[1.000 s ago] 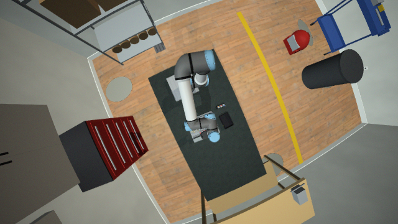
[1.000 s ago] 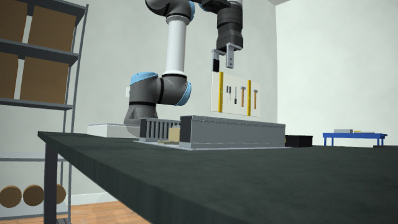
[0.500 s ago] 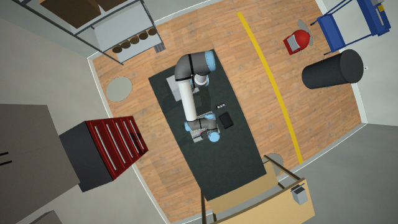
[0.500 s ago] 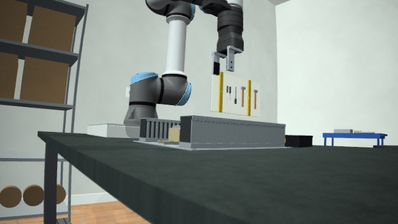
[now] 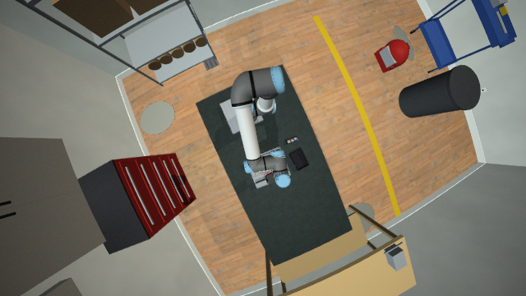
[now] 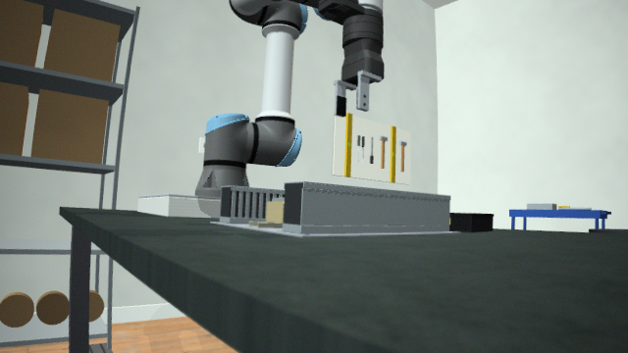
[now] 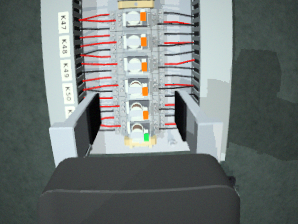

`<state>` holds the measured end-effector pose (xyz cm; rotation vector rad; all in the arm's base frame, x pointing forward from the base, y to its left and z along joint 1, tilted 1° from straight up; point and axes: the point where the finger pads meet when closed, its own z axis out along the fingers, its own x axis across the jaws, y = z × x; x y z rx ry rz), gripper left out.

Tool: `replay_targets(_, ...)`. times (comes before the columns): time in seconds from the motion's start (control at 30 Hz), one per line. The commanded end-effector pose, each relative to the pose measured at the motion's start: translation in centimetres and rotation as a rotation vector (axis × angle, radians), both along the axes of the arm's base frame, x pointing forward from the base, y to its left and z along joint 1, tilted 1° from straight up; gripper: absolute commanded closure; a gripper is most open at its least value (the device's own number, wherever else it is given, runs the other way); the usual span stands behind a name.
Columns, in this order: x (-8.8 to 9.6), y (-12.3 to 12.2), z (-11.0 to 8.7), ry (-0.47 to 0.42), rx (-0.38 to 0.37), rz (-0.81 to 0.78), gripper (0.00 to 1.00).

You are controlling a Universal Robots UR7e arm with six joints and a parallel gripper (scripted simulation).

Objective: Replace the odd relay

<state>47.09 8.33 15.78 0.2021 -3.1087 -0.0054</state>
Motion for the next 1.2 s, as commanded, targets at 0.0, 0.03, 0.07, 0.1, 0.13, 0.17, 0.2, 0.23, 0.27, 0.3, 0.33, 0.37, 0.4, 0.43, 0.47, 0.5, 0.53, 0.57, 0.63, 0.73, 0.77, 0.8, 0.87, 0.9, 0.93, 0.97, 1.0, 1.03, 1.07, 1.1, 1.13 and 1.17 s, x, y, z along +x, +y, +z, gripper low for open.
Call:
replay_targets(0.0, 0.07, 0.14, 0.24, -0.004, 0.000, 0.002, 0.00)
replay_targets(0.03, 0.07, 0.14, 0.24, -0.004, 0.000, 0.002, 0.00)
replay_targets(0.07, 0.03, 0.03, 0.21, -0.002, 0.000, 0.000, 0.00)
replay_targets(0.1, 0.05, 0.06, 0.36, -0.002, 0.000, 0.001, 0.00)
replay_targets(0.13, 0.06, 0.09, 0.51, -0.003, 0.000, 0.001, 0.00)
replay_targets(0.17, 0.08, 0.12, 0.66, -0.003, 0.000, 0.002, 0.00)
replay_targets(0.2, 0.09, 0.15, 0.81, -0.004, 0.000, 0.002, 0.00)
replay_targets(0.23, 0.09, 0.15, 0.81, -0.004, 0.000, 0.002, 0.00)
replay_targets(0.27, 0.09, 0.15, 0.81, -0.004, 0.000, 0.002, 0.00)
replay_targets(0.3, 0.09, 0.15, 0.81, -0.004, 0.000, 0.002, 0.00)
replay_targets(0.33, 0.09, 0.15, 0.81, -0.004, 0.000, 0.002, 0.00)
replay_targets(0.37, 0.09, 0.15, 0.81, -0.004, 0.000, 0.002, 0.00)
replay_targets(0.4, 0.09, 0.15, 0.81, -0.004, 0.000, 0.002, 0.00)
replay_targets(0.43, 0.09, 0.15, 0.81, -0.004, 0.000, 0.002, 0.00)
replay_targets(0.47, 0.09, 0.15, 0.81, -0.004, 0.000, 0.002, 0.00)
replay_targets(0.5, 0.09, 0.15, 0.81, -0.004, 0.000, 0.002, 0.00)
replay_targets(0.53, 0.09, 0.15, 0.81, -0.004, 0.000, 0.002, 0.00)
replay_targets(0.57, 0.09, 0.15, 0.81, -0.004, 0.000, 0.002, 0.00)
replay_targets(0.63, 0.05, 0.04, 0.71, -0.001, 0.000, 0.000, 0.00)
replay_targets(0.73, 0.09, 0.13, 1.00, -0.003, 0.000, 0.002, 0.00)
replay_targets(0.77, 0.11, 0.16, 1.09, -0.004, 0.000, 0.002, 0.00)
replay_targets(0.8, 0.11, 0.16, 1.09, -0.004, 0.000, 0.002, 0.00)
replay_targets(0.87, 0.11, 0.16, 1.09, -0.004, 0.000, 0.002, 0.00)
replay_targets(0.9, 0.11, 0.16, 1.09, -0.004, 0.000, 0.002, 0.00)
replay_targets(0.93, 0.11, 0.16, 1.09, -0.004, 0.000, 0.002, 0.00)
replay_targets(0.97, 0.11, 0.16, 1.09, -0.004, 0.000, 0.002, 0.00)
replay_targets(1.0, 0.11, 0.16, 1.09, -0.004, 0.000, 0.002, 0.00)
replay_targets(1.03, 0.11, 0.16, 1.09, -0.004, 0.000, 0.002, 0.00)
replay_targets(1.07, 0.11, 0.16, 1.09, -0.004, 0.000, 0.002, 0.00)
replay_targets(1.1, 0.11, 0.16, 1.09, -0.004, 0.000, 0.002, 0.00)
replay_targets(1.13, 0.11, 0.16, 1.09, -0.004, 0.000, 0.002, 0.00)
replay_targets(1.17, 0.11, 0.16, 1.09, -0.004, 0.000, 0.002, 0.00)
